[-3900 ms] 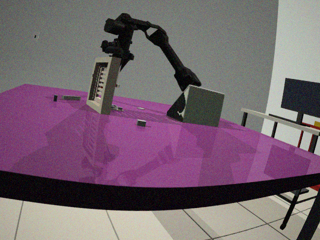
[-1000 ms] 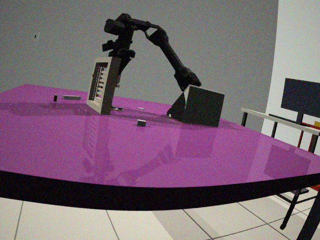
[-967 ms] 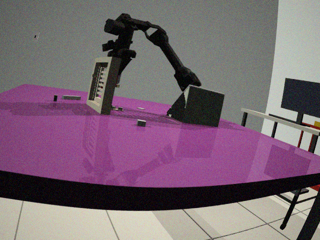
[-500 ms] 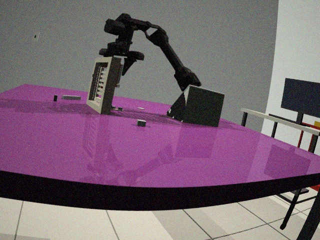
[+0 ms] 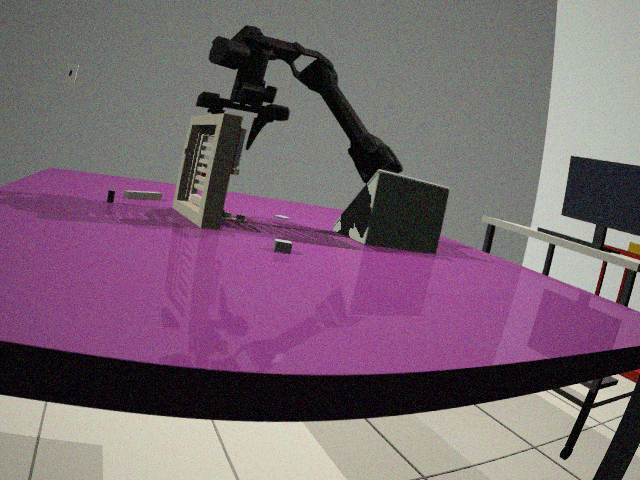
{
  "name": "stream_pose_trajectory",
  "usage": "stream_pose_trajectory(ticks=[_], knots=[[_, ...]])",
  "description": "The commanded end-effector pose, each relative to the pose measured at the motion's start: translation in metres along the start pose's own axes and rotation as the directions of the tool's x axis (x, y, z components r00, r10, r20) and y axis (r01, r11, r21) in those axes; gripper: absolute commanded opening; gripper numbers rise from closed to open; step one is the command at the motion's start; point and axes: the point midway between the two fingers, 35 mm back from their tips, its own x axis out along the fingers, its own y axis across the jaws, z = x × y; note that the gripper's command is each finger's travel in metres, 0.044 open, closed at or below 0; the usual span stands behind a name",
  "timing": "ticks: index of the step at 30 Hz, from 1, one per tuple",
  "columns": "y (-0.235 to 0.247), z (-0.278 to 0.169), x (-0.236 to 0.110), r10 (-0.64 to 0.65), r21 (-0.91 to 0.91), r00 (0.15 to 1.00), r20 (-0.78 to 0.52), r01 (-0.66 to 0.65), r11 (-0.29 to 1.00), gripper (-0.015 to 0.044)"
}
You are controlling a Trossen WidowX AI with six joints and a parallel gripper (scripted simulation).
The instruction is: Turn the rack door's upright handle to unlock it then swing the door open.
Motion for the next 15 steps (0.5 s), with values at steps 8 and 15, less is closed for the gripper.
stream_pose_trajectory(ticks=[8,15], knots=[[-0.0012,0.0039,0.0029,0.003,-0.370,1.000,0.006,0.000,0.929,0.0297],[-0.0012,0.0039,0.0029,0.003,-0.370,1.000,0.006,0.000,0.929,0.0283]])
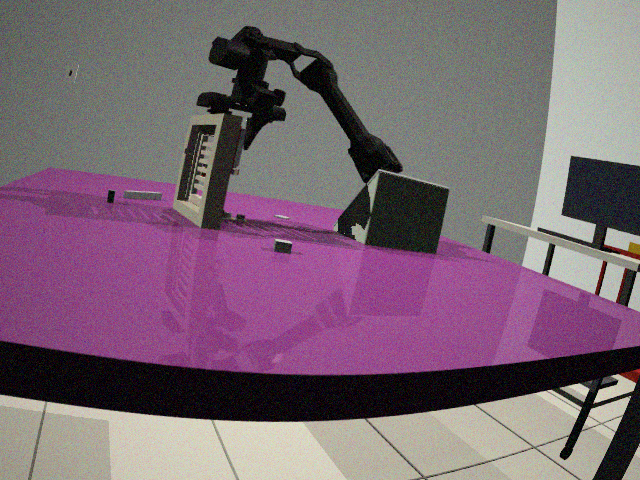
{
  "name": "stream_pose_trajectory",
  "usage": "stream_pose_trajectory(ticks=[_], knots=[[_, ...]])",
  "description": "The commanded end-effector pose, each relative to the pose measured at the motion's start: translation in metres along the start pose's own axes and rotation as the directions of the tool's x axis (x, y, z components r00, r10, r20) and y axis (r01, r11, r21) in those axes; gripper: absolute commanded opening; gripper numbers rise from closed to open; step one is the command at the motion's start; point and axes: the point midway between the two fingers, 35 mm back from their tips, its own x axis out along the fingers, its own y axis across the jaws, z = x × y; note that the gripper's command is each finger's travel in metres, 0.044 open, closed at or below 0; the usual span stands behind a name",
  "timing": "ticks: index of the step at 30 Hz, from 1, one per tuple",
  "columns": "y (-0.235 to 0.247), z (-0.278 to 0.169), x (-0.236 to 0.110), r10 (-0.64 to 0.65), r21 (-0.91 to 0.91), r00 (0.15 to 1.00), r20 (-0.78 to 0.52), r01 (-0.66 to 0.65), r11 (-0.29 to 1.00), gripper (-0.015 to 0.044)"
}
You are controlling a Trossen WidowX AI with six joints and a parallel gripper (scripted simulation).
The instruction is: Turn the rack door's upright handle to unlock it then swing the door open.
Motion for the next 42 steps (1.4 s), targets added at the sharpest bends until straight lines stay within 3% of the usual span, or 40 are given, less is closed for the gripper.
stream_pose_trajectory(ticks=[1,38,42], knots=[[-0.0031,0.0033,0.0022,-0.004,-0.016,1.000,0.005,0.004,1.000,0.0277],[-0.0031,0.0033,0.0022,-0.004,-0.016,1.000,0.005,0.004,1.000,0.0030],[-0.0030,0.0034,0.0022,-0.004,-0.012,1.000,0.005,0.004,1.000,0.0024]])
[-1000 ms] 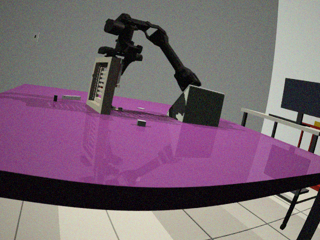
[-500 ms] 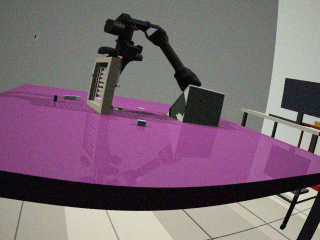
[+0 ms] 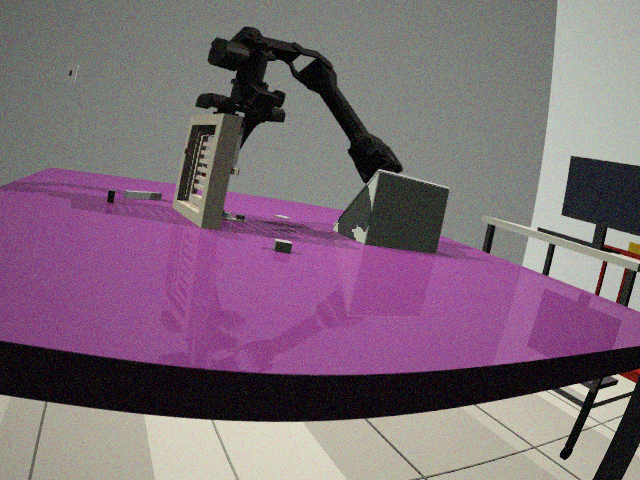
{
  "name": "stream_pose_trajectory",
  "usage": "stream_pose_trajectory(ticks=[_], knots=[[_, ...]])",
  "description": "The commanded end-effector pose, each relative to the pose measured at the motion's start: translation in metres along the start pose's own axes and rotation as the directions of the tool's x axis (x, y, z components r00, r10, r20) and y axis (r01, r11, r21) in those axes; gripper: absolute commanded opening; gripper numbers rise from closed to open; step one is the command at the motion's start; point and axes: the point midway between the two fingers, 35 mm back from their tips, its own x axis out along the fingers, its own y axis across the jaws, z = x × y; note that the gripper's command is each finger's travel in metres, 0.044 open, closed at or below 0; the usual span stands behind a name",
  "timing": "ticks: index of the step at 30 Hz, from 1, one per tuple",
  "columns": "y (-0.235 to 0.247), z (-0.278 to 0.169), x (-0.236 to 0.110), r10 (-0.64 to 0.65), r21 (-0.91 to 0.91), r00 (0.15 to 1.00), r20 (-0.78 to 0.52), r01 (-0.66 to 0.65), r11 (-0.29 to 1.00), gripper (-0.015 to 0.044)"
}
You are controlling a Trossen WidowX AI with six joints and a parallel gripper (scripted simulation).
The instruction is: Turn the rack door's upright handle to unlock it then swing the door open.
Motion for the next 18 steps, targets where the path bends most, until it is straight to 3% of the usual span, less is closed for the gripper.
stream_pose_trajectory(ticks=[1,18], knots=[[0.000,0.001,0.001,0.002,0.012,1.000,0.003,-0.002,1.000,0.0024],[0.011,0.009,0.001,0.002,0.344,1.000,0.003,-0.003,0.939,0.0024]])
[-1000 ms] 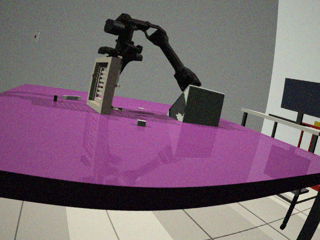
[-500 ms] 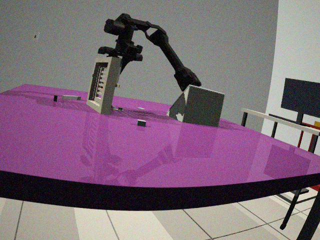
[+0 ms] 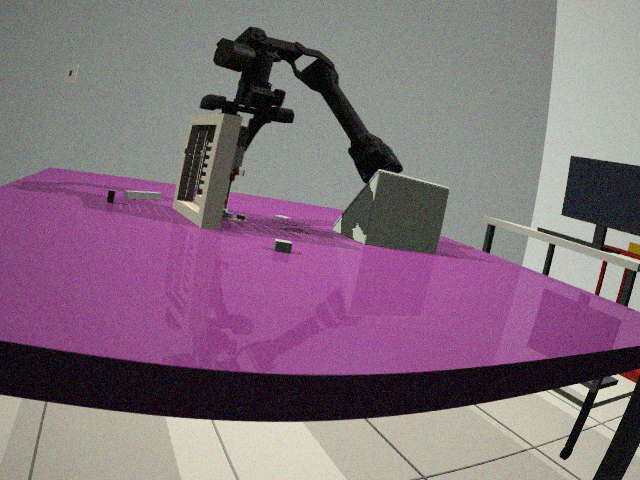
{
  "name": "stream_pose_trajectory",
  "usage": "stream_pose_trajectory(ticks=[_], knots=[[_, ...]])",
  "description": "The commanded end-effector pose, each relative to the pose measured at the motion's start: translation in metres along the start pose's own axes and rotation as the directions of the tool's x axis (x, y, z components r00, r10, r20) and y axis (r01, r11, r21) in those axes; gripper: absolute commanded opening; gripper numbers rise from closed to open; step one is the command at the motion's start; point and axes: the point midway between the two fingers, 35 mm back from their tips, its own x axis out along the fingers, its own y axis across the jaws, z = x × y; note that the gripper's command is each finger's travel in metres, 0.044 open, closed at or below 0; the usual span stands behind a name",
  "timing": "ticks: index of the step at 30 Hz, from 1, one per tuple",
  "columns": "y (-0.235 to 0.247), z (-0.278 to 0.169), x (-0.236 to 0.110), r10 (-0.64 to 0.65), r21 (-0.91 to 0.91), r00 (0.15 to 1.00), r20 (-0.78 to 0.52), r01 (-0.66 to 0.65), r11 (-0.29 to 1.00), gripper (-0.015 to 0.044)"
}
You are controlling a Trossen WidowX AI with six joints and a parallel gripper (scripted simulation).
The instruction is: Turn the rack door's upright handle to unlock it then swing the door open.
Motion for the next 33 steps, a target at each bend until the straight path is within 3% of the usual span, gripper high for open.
stream_pose_trajectory(ticks=[1,33], knots=[[0.004,0.002,0.001,-0.002,0.096,1.000,0.006,0.002,0.995,0.0024],[0.048,0.033,0.001,0.000,0.583,1.000,0.007,-0.004,0.812,0.0024]])
